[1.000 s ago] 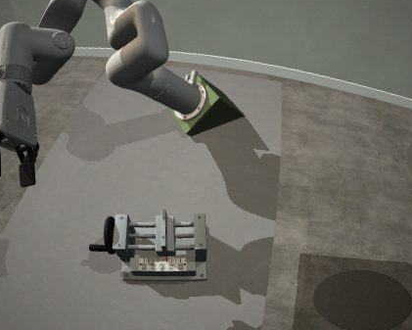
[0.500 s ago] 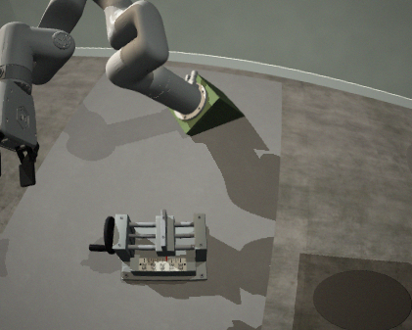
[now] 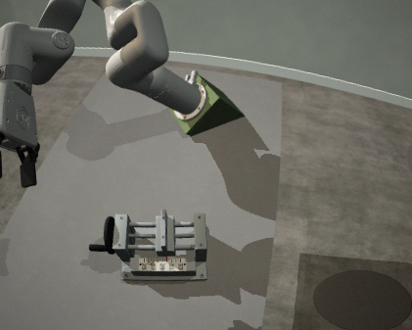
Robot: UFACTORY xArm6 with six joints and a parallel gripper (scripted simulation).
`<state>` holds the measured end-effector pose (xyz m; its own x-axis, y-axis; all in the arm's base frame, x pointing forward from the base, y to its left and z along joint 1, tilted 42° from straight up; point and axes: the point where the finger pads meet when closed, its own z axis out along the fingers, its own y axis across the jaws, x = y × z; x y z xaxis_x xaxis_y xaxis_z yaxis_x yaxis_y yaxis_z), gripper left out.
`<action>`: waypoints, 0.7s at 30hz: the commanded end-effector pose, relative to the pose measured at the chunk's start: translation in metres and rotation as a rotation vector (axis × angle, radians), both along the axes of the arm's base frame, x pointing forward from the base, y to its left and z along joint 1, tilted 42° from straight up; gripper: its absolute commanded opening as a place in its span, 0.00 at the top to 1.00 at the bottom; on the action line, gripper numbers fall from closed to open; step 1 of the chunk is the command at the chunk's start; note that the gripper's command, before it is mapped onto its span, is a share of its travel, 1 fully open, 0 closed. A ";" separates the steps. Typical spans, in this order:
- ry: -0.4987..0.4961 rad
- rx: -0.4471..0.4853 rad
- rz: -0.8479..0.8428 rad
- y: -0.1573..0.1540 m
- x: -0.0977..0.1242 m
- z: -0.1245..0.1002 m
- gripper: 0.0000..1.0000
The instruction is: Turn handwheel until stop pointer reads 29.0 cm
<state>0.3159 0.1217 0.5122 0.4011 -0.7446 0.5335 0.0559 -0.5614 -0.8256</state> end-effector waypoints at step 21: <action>0.615 -0.221 -0.229 0.032 0.031 -0.105 0.00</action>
